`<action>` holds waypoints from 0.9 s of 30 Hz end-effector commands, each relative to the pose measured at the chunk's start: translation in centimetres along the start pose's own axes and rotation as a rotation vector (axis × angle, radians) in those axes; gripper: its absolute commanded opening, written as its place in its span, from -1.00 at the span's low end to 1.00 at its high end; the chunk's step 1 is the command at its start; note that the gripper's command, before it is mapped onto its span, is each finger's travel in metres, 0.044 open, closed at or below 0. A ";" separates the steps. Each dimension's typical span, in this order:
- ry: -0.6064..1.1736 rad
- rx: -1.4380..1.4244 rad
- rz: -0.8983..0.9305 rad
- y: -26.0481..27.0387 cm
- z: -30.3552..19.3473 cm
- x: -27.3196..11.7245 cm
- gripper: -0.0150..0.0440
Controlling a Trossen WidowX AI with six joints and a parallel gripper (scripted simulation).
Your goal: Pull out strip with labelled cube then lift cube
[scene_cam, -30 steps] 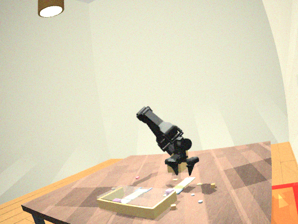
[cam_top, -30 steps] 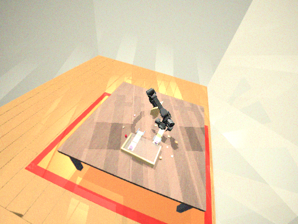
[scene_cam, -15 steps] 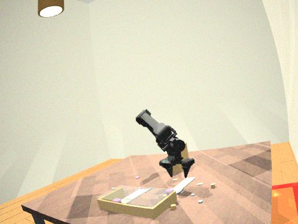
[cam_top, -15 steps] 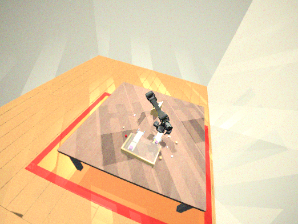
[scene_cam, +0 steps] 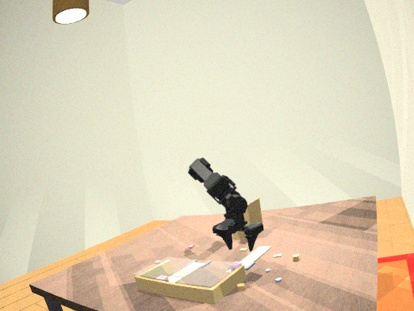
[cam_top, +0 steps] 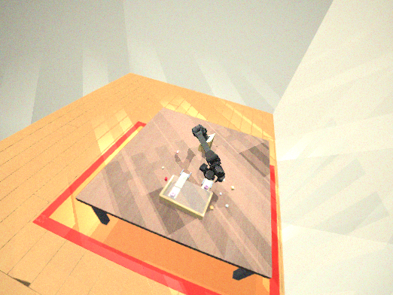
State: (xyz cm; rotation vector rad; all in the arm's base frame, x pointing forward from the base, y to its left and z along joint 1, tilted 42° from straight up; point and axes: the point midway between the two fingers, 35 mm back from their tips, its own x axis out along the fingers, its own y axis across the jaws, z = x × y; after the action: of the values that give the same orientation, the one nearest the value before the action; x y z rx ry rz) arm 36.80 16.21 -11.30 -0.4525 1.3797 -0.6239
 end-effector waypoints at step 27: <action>-0.003 -0.006 -0.008 0.8 4.6 2.7 0.36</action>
State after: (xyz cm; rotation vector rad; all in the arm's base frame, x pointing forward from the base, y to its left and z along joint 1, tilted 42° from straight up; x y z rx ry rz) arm 41.86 15.40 -12.38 -0.4459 1.3708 -0.6224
